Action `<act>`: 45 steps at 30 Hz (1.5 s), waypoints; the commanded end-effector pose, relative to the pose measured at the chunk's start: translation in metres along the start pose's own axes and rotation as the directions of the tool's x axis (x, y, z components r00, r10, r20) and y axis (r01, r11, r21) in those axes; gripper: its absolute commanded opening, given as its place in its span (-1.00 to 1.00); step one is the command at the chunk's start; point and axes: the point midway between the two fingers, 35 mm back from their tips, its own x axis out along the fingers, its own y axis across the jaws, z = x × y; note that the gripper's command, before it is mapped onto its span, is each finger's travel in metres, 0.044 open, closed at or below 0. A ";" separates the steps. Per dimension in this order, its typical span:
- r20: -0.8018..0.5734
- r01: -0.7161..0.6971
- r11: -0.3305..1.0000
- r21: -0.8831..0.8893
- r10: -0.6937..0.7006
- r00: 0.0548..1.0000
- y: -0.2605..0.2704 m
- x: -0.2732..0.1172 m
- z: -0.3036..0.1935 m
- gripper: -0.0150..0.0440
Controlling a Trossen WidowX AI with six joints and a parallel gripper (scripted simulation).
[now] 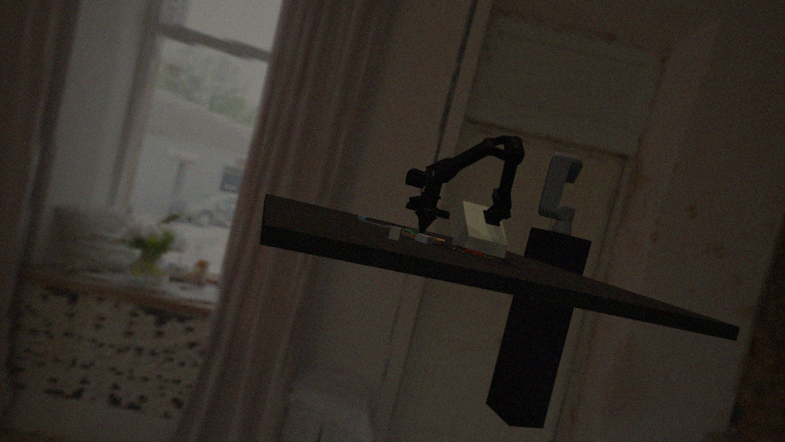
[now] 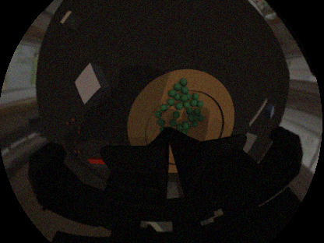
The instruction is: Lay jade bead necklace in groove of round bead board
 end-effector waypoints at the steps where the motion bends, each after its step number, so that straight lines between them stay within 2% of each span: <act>1: -0.010 -0.006 1.000 0.011 0.007 1.000 0.001 0.003 -0.004 -0.49; 18: -0.004 -0.003 1.000 0.009 0.003 1.000 0.000 -0.001 -0.002 1.00; 45: -0.004 -0.003 1.000 0.009 0.003 1.000 0.000 -0.001 -0.002 1.00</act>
